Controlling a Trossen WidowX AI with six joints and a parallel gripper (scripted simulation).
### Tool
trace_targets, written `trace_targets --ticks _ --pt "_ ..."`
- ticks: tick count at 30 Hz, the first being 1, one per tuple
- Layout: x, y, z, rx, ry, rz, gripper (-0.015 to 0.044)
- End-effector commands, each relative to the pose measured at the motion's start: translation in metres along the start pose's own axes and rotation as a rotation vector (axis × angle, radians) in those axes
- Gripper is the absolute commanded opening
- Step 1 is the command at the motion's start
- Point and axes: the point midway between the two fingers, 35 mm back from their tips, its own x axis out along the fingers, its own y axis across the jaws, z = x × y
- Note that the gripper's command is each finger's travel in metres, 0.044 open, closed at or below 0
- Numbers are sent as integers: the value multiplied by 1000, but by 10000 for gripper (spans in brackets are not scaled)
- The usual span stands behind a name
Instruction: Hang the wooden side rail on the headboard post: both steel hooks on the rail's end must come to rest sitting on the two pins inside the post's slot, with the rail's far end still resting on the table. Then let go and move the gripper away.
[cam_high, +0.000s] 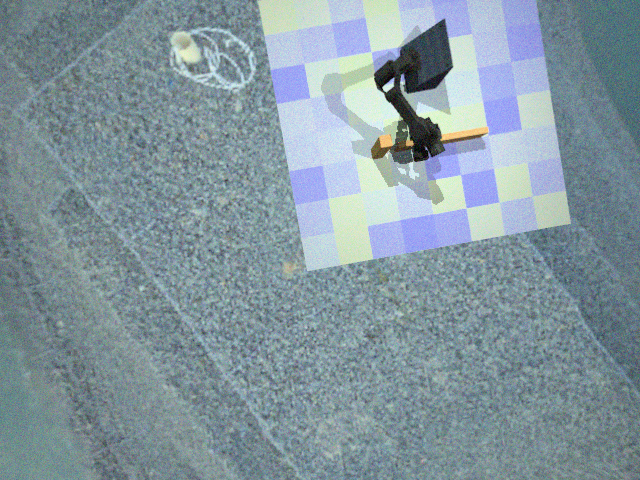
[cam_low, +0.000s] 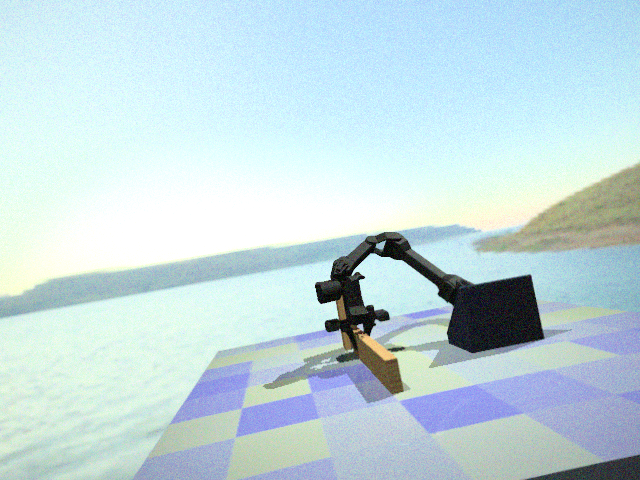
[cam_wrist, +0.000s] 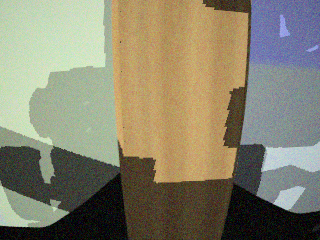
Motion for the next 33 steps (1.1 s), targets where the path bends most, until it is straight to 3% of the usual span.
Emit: trace_targets --ticks 1,33 --pt "-4 -1 1 4 -1 -9 0" --pt "-10 -1 1 4 -2 -9 0"
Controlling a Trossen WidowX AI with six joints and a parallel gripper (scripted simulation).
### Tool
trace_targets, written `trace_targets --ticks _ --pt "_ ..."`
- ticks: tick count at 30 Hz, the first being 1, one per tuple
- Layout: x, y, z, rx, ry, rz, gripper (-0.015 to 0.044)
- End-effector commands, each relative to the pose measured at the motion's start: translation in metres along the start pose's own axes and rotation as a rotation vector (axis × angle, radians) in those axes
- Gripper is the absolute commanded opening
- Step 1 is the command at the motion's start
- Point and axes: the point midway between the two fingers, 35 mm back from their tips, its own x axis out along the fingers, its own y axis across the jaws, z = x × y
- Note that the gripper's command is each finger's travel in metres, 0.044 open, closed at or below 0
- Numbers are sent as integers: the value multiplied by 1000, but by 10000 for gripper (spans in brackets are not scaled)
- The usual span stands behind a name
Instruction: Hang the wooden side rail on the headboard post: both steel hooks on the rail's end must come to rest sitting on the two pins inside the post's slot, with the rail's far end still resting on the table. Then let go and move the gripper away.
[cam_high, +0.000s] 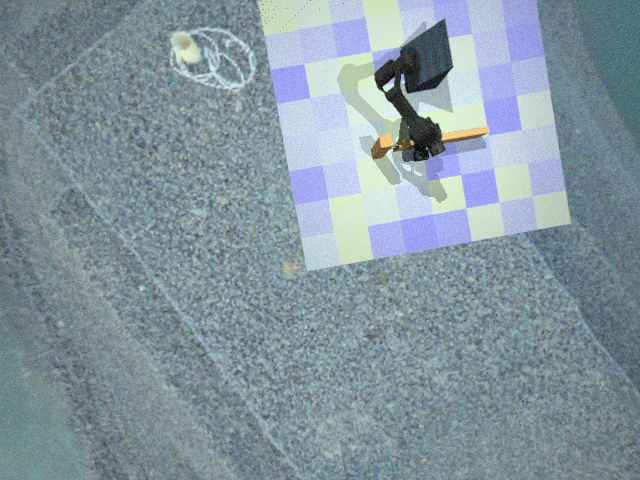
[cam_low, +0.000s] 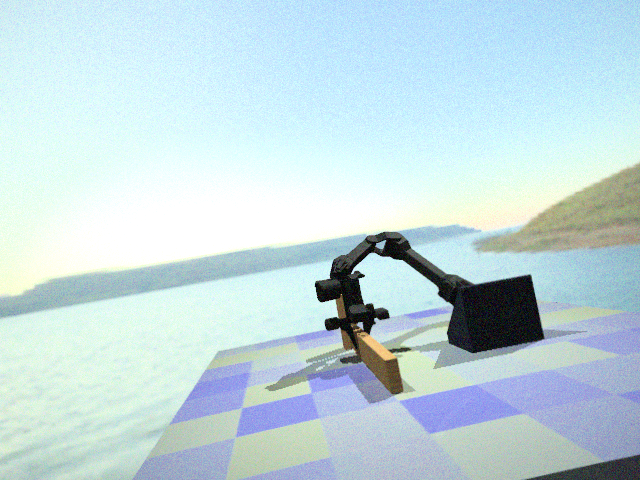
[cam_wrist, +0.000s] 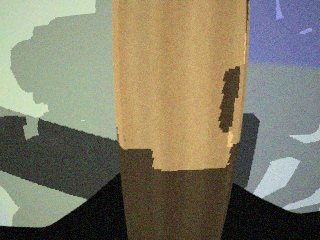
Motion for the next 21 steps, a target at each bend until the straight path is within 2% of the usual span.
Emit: trace_targets --ticks 1,21 --pt "-5 -2 1 3 -4 -11 0" --pt "-9 -2 1 3 -4 -11 0"
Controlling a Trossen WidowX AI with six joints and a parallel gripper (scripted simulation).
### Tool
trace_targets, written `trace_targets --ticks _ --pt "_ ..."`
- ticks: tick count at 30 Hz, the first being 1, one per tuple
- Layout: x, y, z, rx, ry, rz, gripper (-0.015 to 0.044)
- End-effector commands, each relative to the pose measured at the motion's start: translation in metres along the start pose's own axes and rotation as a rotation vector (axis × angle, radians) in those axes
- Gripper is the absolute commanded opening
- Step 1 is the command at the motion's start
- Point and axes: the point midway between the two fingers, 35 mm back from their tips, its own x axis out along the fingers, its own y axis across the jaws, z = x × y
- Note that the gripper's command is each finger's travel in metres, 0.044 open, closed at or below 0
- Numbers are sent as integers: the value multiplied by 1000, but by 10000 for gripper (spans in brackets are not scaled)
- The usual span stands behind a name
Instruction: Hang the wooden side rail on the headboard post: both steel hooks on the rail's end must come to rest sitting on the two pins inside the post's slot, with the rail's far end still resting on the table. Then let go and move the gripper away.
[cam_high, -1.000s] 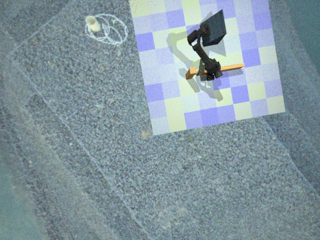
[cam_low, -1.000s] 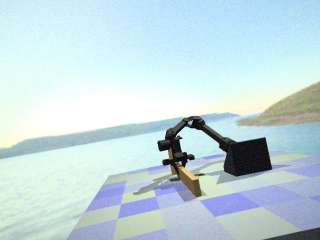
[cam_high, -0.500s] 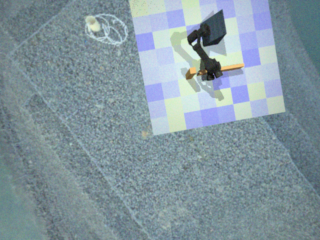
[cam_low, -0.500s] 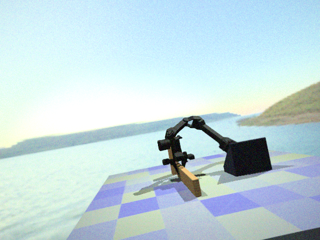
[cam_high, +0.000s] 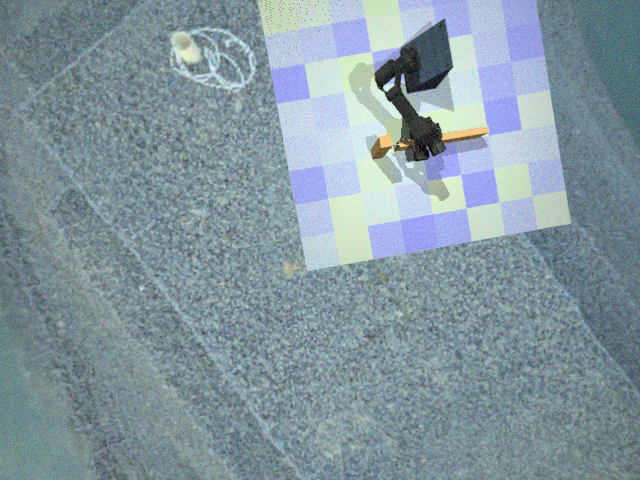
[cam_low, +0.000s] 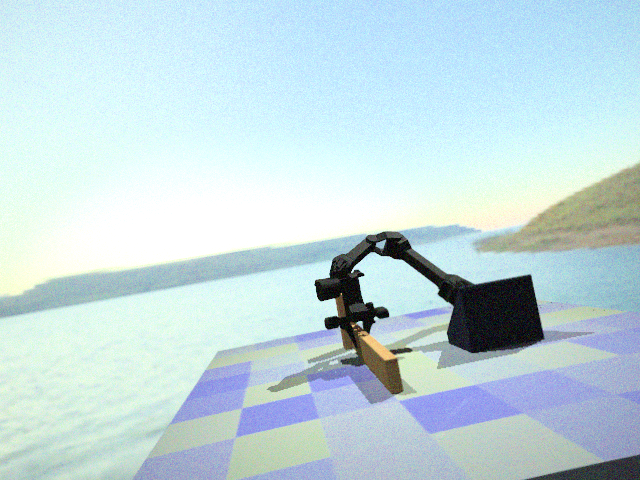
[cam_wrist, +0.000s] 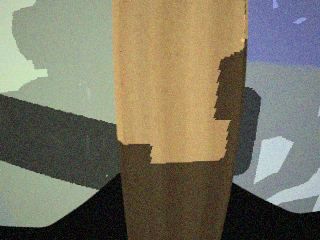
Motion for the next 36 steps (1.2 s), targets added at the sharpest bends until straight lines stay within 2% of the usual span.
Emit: trace_targets --ticks 1,36 --pt "-5 -2 2 3 -5 -11 0" --pt "-11 -1 2 3 -5 -11 0"
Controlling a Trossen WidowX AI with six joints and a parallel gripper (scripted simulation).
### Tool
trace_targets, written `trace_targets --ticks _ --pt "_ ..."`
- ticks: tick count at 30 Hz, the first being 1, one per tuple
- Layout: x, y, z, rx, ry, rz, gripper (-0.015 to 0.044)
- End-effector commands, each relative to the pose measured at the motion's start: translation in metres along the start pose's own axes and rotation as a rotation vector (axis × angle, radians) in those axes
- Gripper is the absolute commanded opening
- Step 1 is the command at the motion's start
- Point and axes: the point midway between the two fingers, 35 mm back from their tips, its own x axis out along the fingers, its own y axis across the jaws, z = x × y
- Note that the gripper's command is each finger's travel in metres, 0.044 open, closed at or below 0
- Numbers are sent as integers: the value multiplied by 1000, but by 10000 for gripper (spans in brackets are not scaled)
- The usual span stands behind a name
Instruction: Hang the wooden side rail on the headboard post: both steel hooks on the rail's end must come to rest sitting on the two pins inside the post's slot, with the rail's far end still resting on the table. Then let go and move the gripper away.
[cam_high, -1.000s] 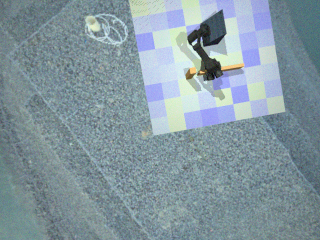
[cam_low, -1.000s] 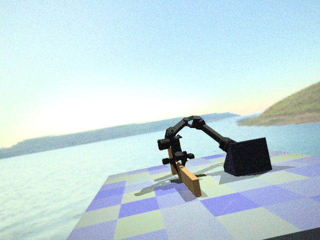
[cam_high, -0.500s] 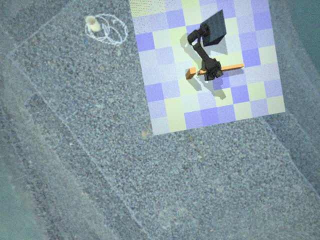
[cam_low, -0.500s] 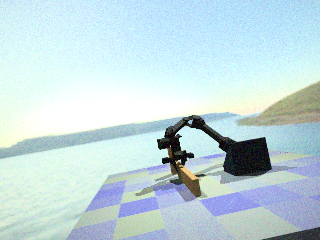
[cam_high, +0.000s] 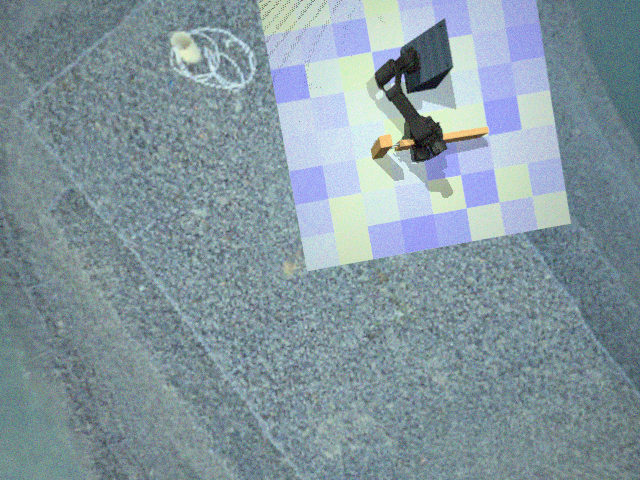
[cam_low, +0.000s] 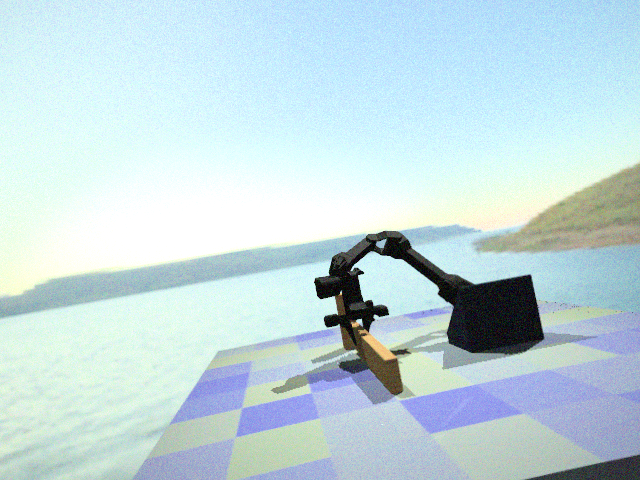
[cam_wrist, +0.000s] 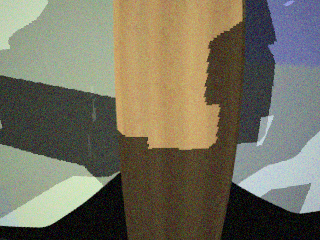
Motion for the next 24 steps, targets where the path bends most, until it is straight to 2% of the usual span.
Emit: trace_targets --ticks 1,24 --pt "-5 -1 2 3 -6 -10 0" --pt "-9 -1 2 3 -7 -10 0"
